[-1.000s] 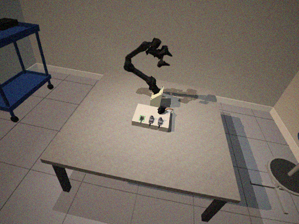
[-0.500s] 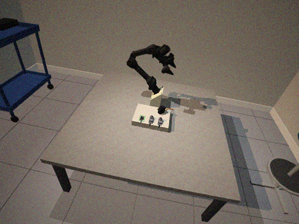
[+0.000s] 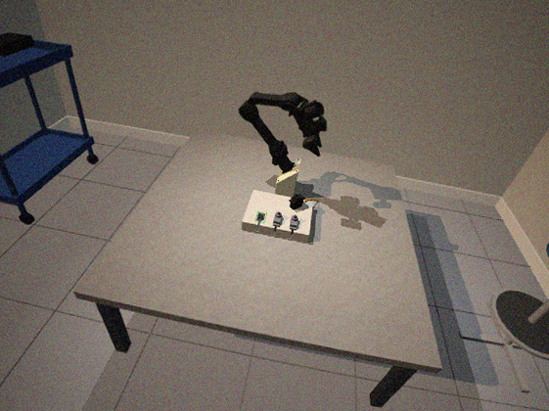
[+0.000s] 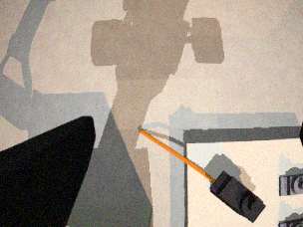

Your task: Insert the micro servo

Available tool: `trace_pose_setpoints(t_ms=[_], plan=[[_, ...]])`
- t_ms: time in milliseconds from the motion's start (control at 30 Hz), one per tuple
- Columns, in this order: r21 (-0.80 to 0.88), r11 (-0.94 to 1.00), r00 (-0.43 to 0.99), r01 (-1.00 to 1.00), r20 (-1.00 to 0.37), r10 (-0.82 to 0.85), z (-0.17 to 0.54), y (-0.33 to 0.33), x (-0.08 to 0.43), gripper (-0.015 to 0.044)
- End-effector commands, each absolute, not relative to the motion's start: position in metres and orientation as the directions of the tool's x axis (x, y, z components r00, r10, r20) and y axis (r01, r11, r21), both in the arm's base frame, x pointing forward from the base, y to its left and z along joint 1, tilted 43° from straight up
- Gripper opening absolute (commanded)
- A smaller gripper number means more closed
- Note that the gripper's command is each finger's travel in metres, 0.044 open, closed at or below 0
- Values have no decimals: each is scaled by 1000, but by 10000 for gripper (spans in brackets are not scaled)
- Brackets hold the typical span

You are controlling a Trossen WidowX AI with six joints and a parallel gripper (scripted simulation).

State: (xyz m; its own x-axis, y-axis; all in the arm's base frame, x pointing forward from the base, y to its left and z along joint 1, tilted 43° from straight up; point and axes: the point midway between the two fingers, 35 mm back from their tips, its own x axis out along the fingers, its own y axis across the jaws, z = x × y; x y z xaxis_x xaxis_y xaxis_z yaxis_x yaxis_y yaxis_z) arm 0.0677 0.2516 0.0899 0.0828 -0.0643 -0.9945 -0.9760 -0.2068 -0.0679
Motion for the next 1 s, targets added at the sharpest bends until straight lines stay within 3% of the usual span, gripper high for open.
trace_pose_setpoints(t_ms=[0,433,967], plan=[[-69,-284,112,-956,-984,-137,75,243,84,440],[66,-527,159,-847,-915,-370,33,207,131,440],[434,-673,150,-599,-765,-627,-9,147,165,440]])
